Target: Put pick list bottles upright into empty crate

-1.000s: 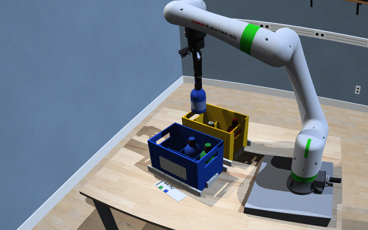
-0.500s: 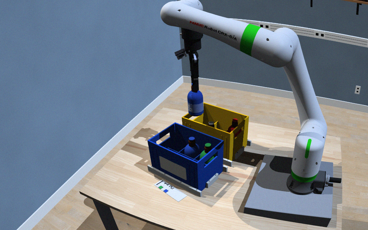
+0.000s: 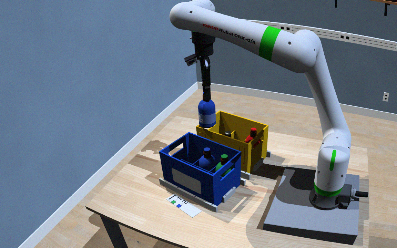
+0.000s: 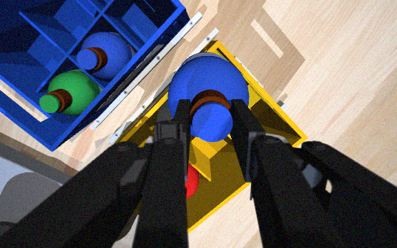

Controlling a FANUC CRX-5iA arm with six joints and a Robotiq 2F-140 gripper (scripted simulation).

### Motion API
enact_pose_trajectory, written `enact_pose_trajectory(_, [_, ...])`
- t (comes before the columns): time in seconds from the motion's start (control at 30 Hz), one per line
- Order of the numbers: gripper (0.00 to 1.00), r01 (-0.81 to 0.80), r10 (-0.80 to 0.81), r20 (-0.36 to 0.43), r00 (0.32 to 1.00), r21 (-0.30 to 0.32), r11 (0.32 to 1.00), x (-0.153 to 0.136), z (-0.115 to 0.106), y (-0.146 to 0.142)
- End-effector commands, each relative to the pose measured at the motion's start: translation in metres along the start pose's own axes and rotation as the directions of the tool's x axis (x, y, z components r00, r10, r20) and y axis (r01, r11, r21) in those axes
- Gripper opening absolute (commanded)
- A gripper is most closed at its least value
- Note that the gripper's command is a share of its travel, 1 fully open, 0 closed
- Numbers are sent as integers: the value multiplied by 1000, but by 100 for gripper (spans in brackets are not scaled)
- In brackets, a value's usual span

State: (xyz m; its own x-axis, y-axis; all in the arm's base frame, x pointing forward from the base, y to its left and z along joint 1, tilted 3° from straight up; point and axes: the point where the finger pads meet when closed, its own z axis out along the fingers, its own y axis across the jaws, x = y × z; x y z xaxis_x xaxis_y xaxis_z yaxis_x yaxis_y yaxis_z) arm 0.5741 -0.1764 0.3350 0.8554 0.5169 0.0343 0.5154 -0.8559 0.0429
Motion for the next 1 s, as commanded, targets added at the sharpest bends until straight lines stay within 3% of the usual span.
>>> enact_pose_trajectory(0.0, [10,0,0,-1,1000,-2,1000,4,-1,-4])
enact_pose_trajectory(0.97, [10,0,0,-2,1000,-2,1000,39,-1,-39])
